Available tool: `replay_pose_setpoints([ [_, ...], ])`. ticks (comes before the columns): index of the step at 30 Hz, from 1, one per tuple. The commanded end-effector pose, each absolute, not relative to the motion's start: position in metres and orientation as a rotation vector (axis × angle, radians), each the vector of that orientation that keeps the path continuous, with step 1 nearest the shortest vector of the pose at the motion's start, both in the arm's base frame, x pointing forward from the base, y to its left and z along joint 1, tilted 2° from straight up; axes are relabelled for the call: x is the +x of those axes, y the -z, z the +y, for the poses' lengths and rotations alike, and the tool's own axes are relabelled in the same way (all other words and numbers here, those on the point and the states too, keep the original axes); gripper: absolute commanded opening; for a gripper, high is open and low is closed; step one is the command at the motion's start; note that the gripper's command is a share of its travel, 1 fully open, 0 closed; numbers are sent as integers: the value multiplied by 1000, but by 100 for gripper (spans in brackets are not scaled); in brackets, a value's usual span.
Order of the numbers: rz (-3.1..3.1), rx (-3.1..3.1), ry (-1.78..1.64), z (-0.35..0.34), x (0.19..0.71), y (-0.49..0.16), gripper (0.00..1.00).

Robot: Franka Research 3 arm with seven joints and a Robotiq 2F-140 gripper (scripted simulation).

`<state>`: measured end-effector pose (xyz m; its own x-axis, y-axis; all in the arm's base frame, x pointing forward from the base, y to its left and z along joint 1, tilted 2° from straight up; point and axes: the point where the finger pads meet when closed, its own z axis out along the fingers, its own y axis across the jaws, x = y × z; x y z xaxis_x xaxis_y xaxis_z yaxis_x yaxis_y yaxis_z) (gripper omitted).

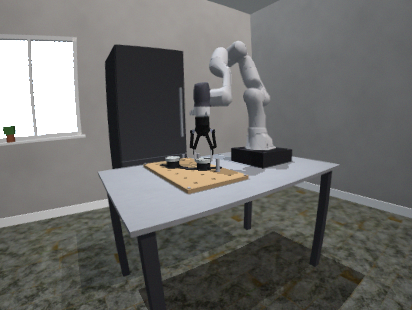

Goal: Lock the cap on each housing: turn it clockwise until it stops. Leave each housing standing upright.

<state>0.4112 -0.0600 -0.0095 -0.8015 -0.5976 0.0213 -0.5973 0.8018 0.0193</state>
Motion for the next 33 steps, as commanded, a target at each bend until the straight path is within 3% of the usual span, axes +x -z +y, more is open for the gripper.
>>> replay_pose_setpoints([
  [1, -2955, 971, 14, -61, 415, 10, 10],
  [33, -2955, 971, 14, -68, 463, 11, 10],
])
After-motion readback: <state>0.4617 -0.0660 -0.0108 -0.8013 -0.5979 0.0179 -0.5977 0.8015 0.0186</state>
